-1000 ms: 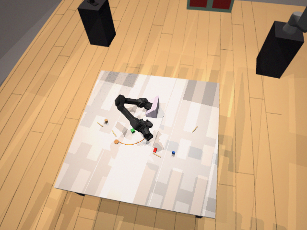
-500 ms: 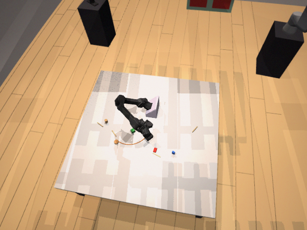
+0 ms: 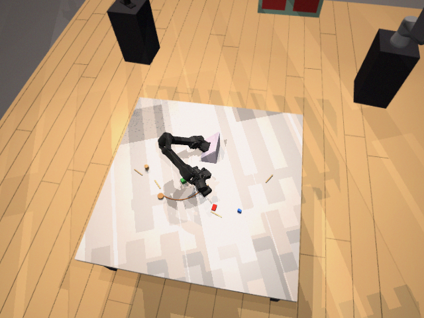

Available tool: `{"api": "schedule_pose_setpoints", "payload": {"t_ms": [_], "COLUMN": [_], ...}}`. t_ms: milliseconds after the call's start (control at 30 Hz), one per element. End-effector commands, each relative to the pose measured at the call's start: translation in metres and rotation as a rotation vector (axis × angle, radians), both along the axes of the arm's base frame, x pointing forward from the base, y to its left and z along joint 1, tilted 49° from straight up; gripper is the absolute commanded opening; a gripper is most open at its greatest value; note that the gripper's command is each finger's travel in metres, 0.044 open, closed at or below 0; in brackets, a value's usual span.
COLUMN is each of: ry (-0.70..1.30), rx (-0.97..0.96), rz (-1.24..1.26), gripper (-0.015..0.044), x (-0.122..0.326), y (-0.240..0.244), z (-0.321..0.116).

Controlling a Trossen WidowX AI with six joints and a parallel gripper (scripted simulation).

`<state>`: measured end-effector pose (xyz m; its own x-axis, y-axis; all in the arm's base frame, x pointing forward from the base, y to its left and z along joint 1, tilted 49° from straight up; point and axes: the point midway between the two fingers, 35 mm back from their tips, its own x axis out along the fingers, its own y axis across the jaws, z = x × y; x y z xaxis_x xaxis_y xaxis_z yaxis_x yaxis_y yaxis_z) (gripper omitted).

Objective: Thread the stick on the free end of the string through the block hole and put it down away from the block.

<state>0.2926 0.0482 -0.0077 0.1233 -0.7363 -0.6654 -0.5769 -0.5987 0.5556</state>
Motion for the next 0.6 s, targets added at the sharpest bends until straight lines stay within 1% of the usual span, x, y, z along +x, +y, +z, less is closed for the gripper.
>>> {"api": "schedule_pose_setpoints", "payload": {"t_ms": [0, 567], "ry": [0.010, 0.010], "rx": [-0.008, -0.011], "rz": [0.001, 0.001], "gripper": [0.0122, 0.0122], "x": [-0.001, 0.001], "y": [-0.008, -0.030], "z": [-0.006, -0.023]}}
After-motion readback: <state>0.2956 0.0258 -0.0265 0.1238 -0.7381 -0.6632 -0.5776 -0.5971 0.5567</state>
